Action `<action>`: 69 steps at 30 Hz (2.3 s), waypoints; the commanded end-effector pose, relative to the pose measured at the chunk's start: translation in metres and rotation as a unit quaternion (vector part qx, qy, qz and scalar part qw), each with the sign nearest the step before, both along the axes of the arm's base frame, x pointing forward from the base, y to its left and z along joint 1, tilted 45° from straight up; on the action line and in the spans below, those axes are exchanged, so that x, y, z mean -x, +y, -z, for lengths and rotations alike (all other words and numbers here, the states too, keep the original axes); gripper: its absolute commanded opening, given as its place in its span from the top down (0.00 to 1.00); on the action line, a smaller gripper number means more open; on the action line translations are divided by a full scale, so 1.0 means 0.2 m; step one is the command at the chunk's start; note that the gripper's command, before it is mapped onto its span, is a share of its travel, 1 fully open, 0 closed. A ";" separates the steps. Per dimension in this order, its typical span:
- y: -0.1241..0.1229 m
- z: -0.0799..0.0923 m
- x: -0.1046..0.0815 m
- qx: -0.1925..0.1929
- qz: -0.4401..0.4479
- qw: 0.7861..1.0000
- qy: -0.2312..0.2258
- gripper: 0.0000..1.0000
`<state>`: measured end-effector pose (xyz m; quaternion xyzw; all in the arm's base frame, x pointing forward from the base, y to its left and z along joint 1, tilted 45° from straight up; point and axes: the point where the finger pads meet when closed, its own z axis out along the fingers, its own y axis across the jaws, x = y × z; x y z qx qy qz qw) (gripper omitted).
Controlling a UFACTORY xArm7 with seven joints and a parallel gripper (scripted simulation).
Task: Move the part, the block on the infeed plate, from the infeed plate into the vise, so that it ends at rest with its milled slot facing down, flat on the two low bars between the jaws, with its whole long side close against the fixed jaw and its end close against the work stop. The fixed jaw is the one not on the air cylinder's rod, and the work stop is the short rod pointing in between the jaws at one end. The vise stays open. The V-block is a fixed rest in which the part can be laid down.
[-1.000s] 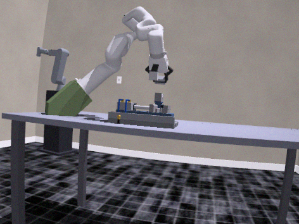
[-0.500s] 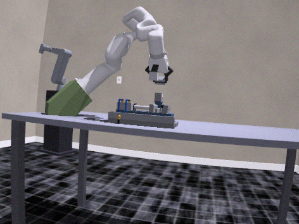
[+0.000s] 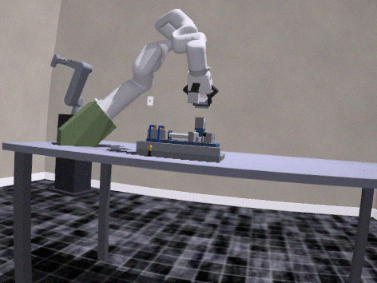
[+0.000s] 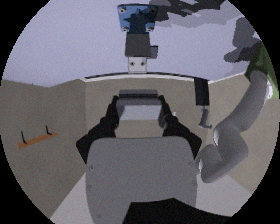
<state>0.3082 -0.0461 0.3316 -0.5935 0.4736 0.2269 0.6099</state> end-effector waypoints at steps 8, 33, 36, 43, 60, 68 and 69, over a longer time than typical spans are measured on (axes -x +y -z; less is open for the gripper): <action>0.01 0.03 -0.02 0.000 0.001 1.000 -0.001 1.00; 0.07 0.11 -0.09 0.000 0.001 1.000 -0.001 1.00; 0.08 0.12 -0.10 0.000 0.001 1.000 -0.001 1.00; 0.10 0.15 -0.12 0.000 0.001 1.000 -0.001 1.00; 0.13 0.20 -0.16 0.000 0.001 1.000 -0.001 1.00; 0.14 0.21 -0.17 0.000 0.001 1.000 -0.001 1.00; 0.14 0.22 -0.17 0.000 0.001 1.000 -0.001 1.00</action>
